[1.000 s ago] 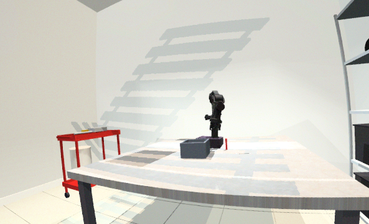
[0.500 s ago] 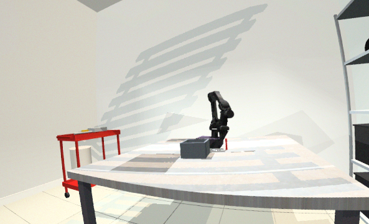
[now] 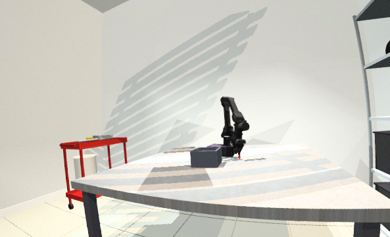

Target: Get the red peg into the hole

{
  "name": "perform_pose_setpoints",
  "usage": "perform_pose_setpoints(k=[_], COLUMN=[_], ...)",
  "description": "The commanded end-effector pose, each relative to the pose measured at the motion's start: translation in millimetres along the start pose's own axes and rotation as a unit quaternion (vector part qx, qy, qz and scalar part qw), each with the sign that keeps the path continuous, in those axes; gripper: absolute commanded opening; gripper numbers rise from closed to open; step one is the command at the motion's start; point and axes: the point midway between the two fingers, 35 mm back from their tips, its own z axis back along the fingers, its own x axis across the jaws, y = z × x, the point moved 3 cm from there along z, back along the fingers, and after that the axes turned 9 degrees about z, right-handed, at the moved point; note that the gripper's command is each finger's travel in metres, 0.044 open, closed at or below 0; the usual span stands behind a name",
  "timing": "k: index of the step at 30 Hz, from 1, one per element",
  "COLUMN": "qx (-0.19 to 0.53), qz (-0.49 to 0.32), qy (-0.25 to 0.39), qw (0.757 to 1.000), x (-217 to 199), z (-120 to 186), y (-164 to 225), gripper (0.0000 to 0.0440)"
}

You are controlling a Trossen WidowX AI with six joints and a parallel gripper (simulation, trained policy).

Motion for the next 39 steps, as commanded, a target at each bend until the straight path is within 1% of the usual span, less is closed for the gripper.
perform_pose_setpoints(k=[1,11,12,26,35,39], qx=[0.014,0.048,0.051,-0.012,-0.051,-0.065], qz=[0.003,0.016,0.016,0.067,0.076,0.073], qy=[0.002,0.020,0.022,-0.024,-0.037,-0.037], qw=[1.000,0.999,0.998,0.997,0.995,0.994], x=[1.2,4.1,4.1,43.9,66.5,72.3], z=[-3.3,-4.9,-5.1,40.3,73.4,82.4], y=[2.4,1.7,1.2,-28.4,-59.0,-77.2], gripper=[0.0262,0.0008,0.0000,0.0000,0.0000,0.0000])
